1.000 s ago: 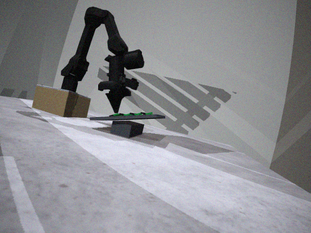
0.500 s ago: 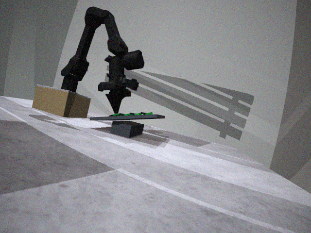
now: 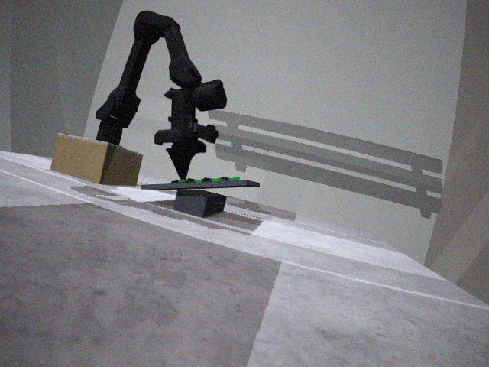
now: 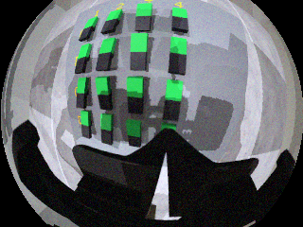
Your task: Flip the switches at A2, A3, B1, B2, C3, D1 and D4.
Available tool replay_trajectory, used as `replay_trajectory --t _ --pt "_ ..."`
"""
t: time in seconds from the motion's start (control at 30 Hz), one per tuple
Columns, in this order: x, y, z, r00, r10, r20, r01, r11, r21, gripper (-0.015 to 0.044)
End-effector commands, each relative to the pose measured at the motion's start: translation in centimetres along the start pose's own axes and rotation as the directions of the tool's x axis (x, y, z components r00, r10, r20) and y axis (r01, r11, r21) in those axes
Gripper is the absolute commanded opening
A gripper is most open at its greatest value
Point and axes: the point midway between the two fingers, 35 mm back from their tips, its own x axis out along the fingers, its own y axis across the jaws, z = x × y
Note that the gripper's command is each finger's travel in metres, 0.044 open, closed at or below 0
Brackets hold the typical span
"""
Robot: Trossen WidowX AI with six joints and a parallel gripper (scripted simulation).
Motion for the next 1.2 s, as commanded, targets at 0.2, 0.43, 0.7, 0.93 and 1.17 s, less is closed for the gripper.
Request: replay_trajectory --t 0.2,0.43,0.7,0.93,1.17 --pt "0.2 0.0 0.0 1.0 0.0 -0.001 0.0 1.0 0.006 0.0" --pt "0.0 0.0 0.0 1.0 0.0 0.0 0.0 1.0 0.0 0.0" --pt "-6.3 0.0 -0.2 1.0 -0.001 0.024 0.001 1.0 0.006 0.0" --pt "-6.9 3.2 3.5 1.0 0.002 0.026 -0.002 1.0 0.006 0.0" --pt "-7.2 4.9 4.9 1.0 0.004 0.028 -0.004 1.0 0.007 0.0"
